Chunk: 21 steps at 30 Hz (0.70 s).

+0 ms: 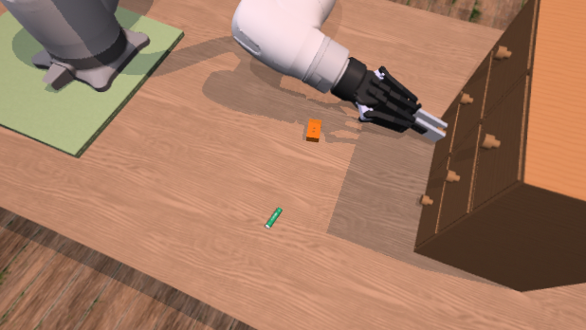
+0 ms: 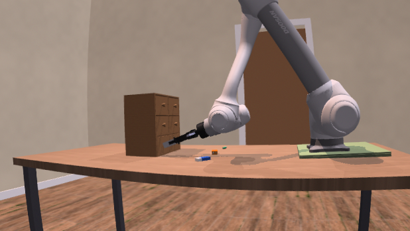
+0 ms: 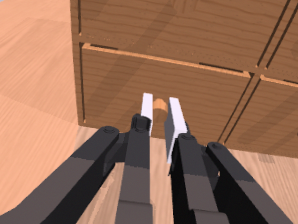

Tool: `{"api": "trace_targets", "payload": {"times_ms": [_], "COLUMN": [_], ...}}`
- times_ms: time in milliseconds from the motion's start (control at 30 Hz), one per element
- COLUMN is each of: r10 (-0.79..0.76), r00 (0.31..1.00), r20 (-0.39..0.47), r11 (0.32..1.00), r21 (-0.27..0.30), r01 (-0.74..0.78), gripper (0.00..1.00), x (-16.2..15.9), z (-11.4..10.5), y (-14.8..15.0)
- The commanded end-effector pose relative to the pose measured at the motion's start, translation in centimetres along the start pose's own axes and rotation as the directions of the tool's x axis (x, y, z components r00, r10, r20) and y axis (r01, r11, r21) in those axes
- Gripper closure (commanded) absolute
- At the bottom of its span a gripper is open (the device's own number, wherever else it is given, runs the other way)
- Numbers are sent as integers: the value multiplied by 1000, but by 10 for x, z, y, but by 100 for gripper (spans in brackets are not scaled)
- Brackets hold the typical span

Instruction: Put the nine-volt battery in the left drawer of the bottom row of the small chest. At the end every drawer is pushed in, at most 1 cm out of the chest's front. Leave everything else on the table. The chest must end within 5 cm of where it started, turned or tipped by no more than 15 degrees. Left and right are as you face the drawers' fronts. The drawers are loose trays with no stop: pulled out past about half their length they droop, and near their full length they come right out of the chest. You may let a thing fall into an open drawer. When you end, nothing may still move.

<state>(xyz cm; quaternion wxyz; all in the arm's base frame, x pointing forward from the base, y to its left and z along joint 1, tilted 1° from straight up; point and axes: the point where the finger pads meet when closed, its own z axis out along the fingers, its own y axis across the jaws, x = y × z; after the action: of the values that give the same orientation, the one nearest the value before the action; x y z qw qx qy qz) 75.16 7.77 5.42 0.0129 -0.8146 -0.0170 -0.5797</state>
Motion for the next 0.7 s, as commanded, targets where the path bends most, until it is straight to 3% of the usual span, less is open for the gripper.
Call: {"api": "trace_targets", "payload": {"times_ms": [0,667], "r10": [0,0], "r00": [1000,1000], "r20": [0,0], "r11": [1000,1000], "r21": [0,0], "r01": [0,0], "gripper": [92,92], "x": [0,-4], "z": [0,-12], "y": [0,0]}}
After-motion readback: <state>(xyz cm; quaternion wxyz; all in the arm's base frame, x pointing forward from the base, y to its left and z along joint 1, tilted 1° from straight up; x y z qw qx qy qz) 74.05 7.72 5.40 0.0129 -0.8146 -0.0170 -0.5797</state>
